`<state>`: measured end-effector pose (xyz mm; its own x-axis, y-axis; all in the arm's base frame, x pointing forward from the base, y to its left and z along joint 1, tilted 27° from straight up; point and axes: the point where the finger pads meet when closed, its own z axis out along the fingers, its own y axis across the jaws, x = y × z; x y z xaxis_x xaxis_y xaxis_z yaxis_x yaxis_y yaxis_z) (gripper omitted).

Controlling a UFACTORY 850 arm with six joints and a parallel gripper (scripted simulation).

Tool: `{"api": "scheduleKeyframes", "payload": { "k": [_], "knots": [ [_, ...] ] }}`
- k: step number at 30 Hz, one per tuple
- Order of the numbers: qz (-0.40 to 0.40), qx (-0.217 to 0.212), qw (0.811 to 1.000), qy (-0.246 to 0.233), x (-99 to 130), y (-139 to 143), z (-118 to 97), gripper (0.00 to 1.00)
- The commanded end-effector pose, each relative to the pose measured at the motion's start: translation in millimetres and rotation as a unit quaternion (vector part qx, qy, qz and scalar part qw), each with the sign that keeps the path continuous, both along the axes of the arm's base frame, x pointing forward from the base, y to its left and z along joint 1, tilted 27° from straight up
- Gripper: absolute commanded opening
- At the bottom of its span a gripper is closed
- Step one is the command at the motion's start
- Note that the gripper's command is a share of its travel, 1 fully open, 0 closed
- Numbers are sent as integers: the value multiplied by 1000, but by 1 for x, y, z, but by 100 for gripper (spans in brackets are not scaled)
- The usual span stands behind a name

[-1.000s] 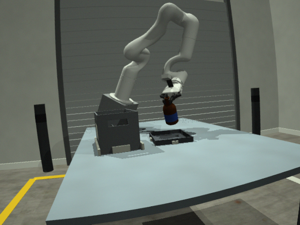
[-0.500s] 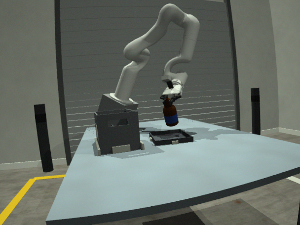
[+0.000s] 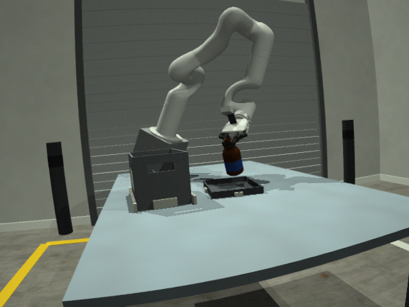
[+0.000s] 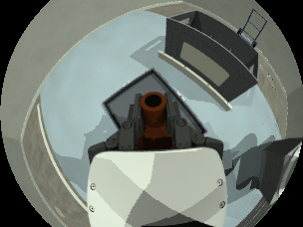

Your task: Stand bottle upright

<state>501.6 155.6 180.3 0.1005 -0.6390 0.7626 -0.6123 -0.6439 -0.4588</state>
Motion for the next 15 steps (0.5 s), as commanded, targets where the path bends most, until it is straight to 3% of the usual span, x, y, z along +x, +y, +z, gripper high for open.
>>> {"api": "scheduleKeyframes", "payload": {
  "k": [1,15],
  "knots": [
    [0,0,1000,-1,2,2,-4,0],
    [0,0,1000,-1,6,7,-17,0]
  ]
}}
